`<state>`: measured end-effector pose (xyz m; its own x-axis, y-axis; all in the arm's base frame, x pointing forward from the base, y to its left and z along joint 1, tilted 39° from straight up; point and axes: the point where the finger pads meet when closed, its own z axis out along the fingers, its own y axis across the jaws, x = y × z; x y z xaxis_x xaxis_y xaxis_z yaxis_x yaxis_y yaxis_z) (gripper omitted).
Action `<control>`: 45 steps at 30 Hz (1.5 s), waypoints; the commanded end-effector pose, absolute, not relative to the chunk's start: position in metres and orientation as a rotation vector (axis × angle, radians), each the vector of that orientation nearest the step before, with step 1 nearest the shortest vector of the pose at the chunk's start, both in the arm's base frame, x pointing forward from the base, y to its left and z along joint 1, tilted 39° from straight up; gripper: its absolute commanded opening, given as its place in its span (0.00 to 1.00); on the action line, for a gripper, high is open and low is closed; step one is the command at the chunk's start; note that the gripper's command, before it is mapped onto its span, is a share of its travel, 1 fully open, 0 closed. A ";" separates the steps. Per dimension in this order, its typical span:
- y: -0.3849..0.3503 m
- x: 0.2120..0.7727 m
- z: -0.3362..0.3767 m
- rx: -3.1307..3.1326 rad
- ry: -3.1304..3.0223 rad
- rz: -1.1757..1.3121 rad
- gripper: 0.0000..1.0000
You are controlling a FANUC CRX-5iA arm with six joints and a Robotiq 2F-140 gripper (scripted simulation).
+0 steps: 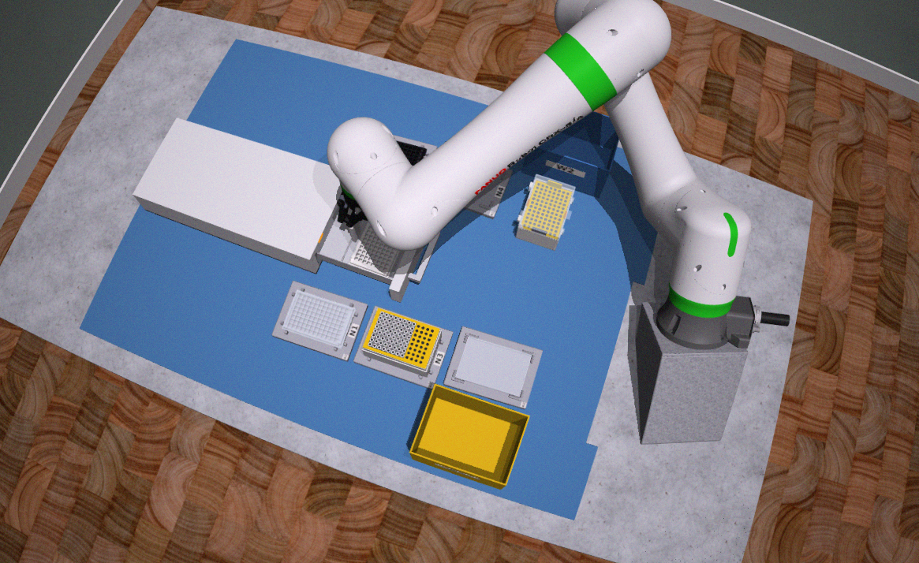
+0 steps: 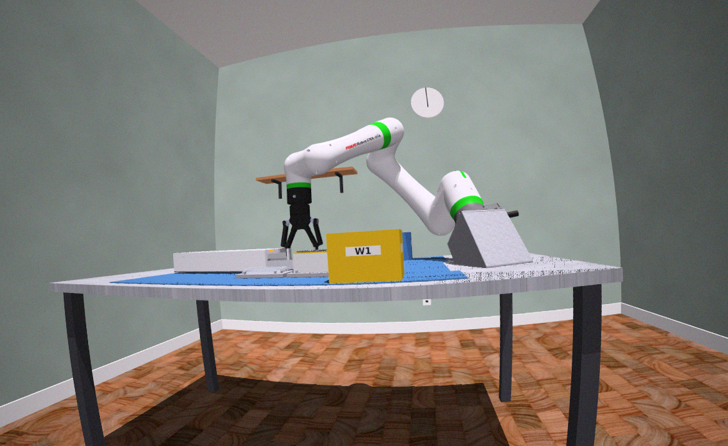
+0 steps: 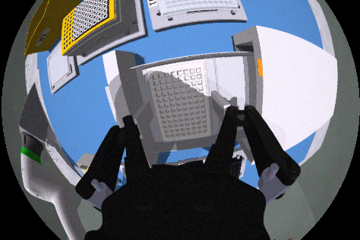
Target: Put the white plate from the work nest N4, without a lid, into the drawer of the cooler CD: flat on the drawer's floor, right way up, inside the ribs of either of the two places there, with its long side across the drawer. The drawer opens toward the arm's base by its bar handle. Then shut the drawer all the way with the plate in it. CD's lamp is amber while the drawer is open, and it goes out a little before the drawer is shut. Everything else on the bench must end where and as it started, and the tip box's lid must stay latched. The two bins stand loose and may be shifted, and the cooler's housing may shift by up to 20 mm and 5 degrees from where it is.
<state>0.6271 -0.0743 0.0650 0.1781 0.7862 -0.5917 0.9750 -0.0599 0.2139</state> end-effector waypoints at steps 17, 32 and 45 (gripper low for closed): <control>-0.066 0.625 0.075 1.892 1.653 -0.430 0.66; -0.054 0.623 0.090 1.892 1.653 -0.430 0.66; -0.045 0.621 0.101 1.892 1.653 -0.430 0.66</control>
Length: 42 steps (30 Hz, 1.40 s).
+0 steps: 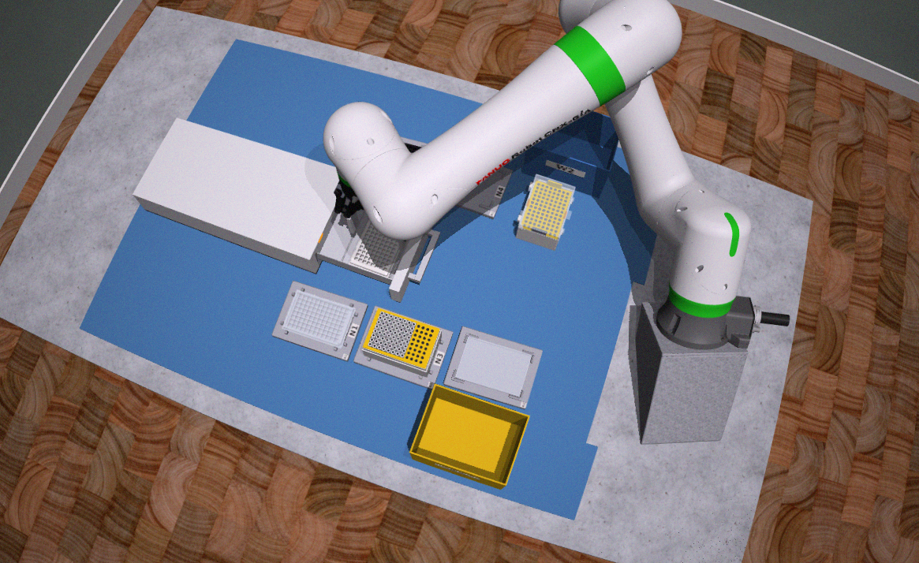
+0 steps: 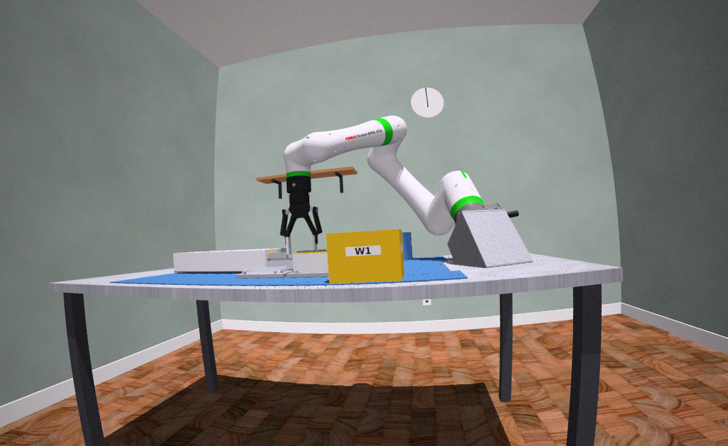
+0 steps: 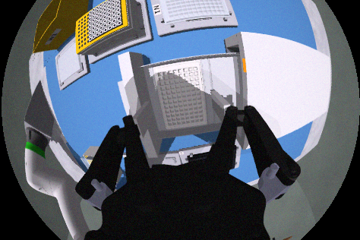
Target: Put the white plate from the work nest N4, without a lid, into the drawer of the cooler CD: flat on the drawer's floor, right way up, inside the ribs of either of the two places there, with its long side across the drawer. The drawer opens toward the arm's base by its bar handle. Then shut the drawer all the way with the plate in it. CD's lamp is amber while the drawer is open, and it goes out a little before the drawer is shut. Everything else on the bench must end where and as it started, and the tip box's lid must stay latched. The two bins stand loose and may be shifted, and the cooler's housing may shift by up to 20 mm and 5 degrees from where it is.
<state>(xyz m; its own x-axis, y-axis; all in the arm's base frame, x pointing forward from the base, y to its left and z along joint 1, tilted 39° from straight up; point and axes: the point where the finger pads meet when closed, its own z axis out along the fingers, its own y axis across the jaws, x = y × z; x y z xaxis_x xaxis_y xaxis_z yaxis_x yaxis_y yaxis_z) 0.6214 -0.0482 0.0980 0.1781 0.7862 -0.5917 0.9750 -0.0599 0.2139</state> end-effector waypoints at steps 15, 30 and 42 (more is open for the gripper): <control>-0.035 0.619 0.115 1.892 1.653 -0.430 0.66; -0.024 0.616 0.128 1.892 1.653 -0.430 0.66; -0.016 0.615 0.139 1.892 1.653 -0.430 0.66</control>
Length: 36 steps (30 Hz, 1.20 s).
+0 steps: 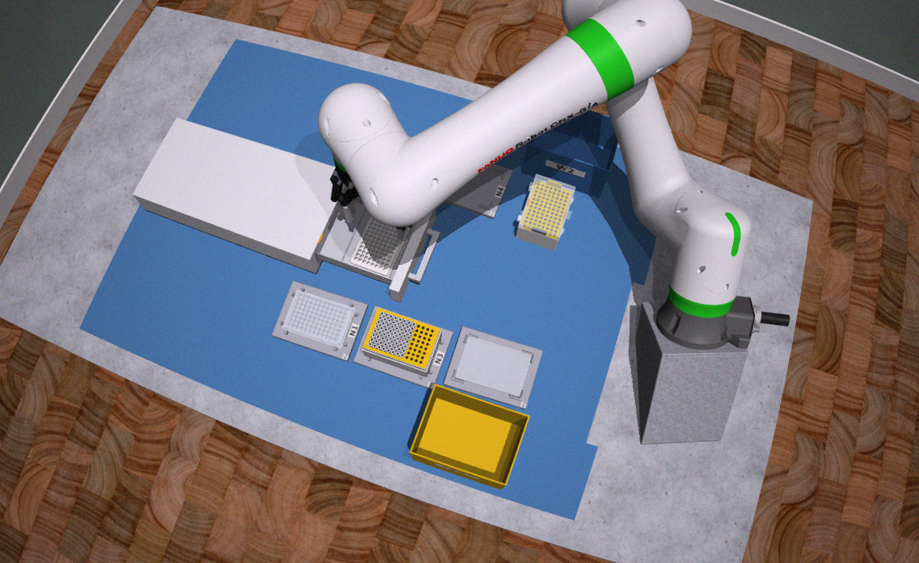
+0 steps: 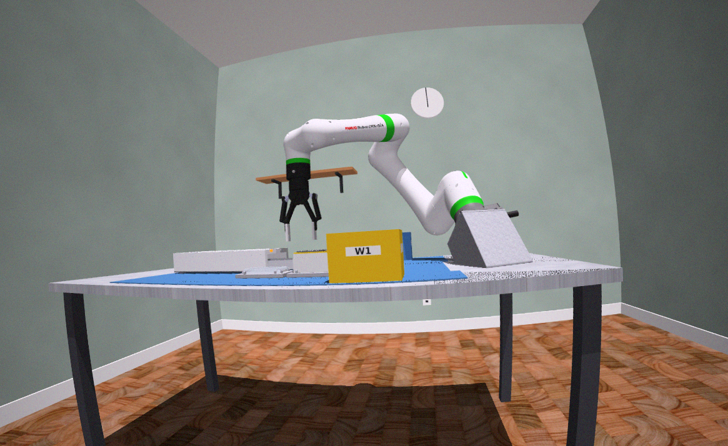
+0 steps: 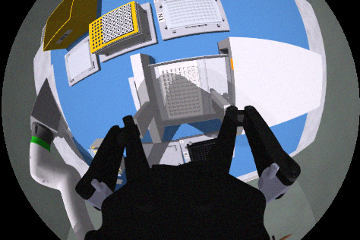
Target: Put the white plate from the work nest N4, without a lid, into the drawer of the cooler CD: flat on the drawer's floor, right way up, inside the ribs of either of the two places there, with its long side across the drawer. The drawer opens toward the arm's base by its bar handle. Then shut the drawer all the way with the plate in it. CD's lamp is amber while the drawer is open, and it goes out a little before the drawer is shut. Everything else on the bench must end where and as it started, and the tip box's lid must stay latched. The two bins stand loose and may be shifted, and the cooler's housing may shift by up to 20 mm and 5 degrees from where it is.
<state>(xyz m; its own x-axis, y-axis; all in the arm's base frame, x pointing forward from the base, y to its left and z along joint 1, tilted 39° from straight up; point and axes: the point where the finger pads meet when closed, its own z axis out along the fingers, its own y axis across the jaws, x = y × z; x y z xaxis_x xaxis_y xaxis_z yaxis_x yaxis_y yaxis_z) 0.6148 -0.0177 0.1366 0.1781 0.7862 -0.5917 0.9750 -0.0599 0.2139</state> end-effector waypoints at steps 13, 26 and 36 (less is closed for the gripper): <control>-0.005 0.612 0.152 1.892 1.653 -0.430 0.66; 0.003 0.611 0.162 1.892 1.653 -0.430 0.66; 0.003 0.611 0.162 1.892 1.653 -0.430 0.66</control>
<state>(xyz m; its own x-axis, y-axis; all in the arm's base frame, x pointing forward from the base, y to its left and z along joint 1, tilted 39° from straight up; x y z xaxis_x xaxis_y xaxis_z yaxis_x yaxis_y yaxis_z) 0.6105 0.0026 0.1622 0.1781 0.7862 -0.5917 0.9750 -0.0599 0.2138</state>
